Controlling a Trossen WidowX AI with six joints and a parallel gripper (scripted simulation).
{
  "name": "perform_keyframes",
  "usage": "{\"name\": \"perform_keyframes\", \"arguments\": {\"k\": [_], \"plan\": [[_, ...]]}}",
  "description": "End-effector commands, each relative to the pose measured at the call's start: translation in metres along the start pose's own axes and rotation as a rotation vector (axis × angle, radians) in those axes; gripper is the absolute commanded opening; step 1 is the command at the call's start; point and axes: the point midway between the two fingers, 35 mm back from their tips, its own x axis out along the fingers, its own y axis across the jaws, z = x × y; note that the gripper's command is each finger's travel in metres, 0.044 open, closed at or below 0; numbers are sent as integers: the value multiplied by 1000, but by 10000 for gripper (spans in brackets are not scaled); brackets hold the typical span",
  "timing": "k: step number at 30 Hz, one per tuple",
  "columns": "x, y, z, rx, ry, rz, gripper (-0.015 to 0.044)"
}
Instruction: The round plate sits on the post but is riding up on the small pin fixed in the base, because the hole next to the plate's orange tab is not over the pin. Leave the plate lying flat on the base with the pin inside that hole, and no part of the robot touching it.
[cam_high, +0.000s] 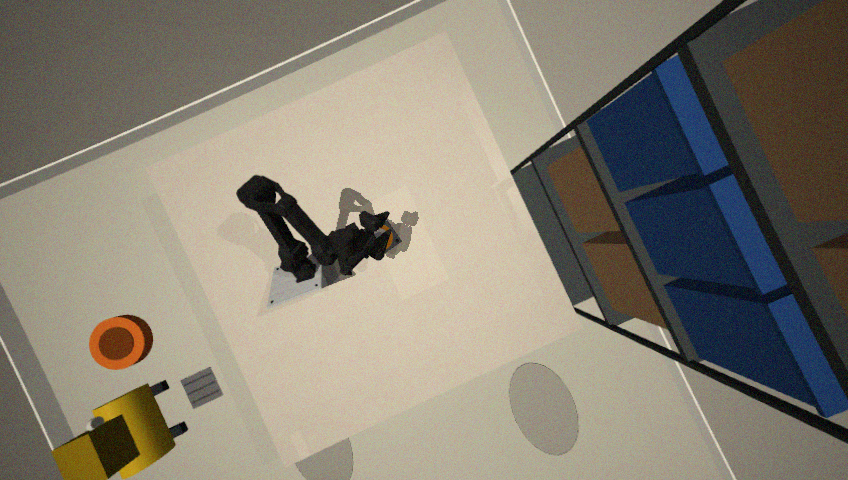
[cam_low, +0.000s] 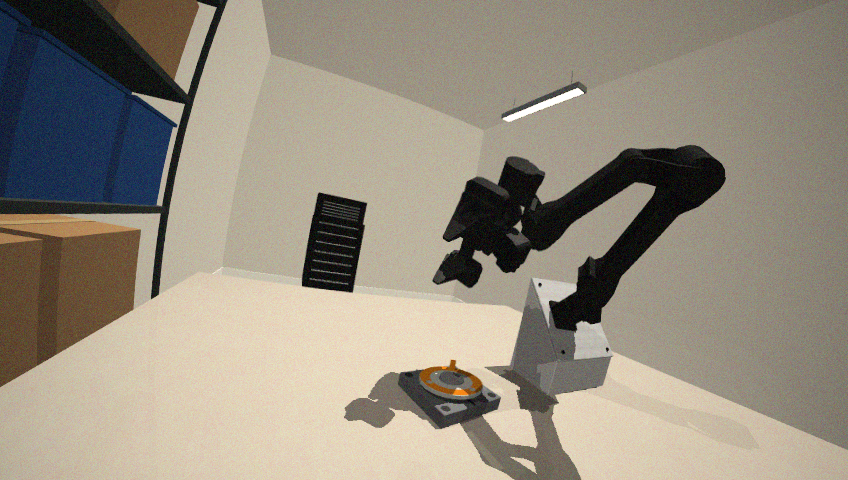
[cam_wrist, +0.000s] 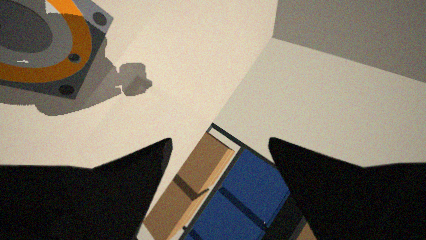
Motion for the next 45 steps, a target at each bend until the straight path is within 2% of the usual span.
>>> {"name": "perform_keyframes", "arguments": {"k": [1, 3, 8, 10, 15, 19, 22, 28, 45], "plan": [[1, 1, -1, 20, 3, 4, 374], [6, 11, -11, 184, 27, 39, 321], [21, 57, -31, 798, 150, 206, 190], [22, 63, -32, 879, 171, 233, 137], [24, 110, -22, 1442, 371, 460, 6], [19, 128, -9, 1691, 501, 590, 0], [11, 141, 8, 1932, 683, 738, 0], [-3, 146, 34, 2138, 869, 907, 0], [-2, 145, 34, 2148, 878, 917, 0]]}}
